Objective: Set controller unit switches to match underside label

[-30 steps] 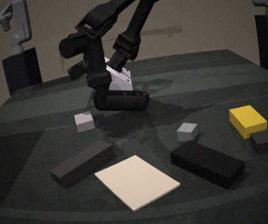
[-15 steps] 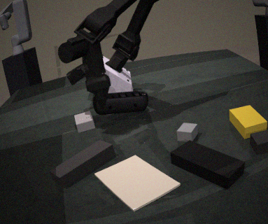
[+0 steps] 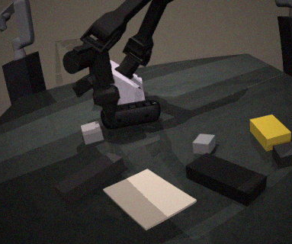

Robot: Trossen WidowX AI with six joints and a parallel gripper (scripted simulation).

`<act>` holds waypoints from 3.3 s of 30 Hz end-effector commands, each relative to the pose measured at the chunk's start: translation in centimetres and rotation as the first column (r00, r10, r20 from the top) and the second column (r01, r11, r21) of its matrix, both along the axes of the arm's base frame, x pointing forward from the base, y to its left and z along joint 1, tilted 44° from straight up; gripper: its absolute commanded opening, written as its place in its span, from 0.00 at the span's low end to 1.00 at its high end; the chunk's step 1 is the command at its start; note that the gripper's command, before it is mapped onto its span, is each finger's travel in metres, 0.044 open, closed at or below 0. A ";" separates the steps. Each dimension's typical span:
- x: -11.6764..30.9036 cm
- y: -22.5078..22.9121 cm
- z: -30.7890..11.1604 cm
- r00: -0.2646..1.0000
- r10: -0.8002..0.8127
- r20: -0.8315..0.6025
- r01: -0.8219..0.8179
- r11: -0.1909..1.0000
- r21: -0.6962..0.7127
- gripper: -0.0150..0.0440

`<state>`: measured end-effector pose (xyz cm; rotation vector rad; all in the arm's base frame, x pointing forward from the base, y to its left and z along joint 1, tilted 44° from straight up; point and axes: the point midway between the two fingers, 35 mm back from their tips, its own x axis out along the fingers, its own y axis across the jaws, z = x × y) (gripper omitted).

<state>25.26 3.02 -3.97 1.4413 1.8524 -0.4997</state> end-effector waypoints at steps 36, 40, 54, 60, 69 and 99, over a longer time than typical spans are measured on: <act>-1.5 1.8 6.4 1.000 0.001 -0.004 -0.001 1.000 0.004 1.00; -1.5 1.8 6.4 1.000 0.001 -0.004 -0.001 1.000 0.004 1.00; -1.5 1.8 6.4 1.000 0.001 -0.004 -0.001 1.000 0.004 1.00; -2.0 2.8 9.3 1.000 0.005 -0.003 -0.005 1.000 0.011 1.00; -2.6 3.6 11.3 1.000 0.007 -0.003 -0.007 1.000 0.016 1.00; -3.1 6.9 7.8 1.000 0.007 -0.003 -0.007 1.000 0.017 1.00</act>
